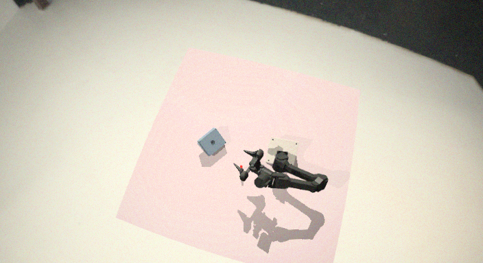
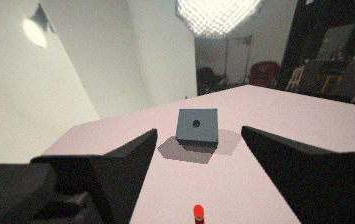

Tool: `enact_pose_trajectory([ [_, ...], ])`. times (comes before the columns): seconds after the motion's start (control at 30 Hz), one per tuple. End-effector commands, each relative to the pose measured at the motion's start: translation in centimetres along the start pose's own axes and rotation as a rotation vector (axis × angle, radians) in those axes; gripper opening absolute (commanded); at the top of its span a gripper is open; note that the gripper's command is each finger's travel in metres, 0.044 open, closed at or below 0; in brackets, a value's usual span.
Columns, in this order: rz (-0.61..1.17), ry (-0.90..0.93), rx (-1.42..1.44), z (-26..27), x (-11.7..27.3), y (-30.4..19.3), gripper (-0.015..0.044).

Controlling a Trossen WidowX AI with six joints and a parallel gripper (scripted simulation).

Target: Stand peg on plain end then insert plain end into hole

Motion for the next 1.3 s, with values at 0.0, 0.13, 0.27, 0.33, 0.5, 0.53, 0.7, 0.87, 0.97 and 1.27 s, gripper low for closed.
enact_pose_trajectory([
  [0.0, -0.051, 0.063, 0.056, 0.4, 2.0, 1.9, 0.0440],
  [0.13, -0.053, 0.065, 0.059, 0.4, 2.1, 1.9, 0.0440],
  [0.27, -0.016, 0.037, 0.082, 0.4, 1.8, 1.9, 0.0440],
  [0.33, 0.035, 0.002, 0.111, 0.4, 1.5, 1.8, 0.0440],
  [0.5, 0.168, -0.075, 0.177, 0.4, 0.7, 1.6, 0.0440],
  [0.53, 0.193, -0.091, 0.184, 0.4, 0.5, 1.6, 0.0440],
  [0.7, 0.316, -0.164, 0.215, 0.4, -0.5, 1.6, 0.0440],
  [0.87, 0.447, -0.224, 0.241, 0.4, -1.5, 1.5, 0.0440],
  [0.97, 0.542, -0.246, 0.262, 0.4, -1.9, 1.4, 0.0440],
  [1.27, 0.835, -0.275, 0.289, 0.5, -3.3, 1.2, 0.0440],
])
Point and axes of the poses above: the point midway between the two fingers, 35 mm back from their tips, its own x axis back along the fingers, its own z axis across the jaws, y = z × x, the point moved 7 cm from there along x, back along the fingers, and after that the axes turned 6 degrees about -x, right-handed, at the moved point
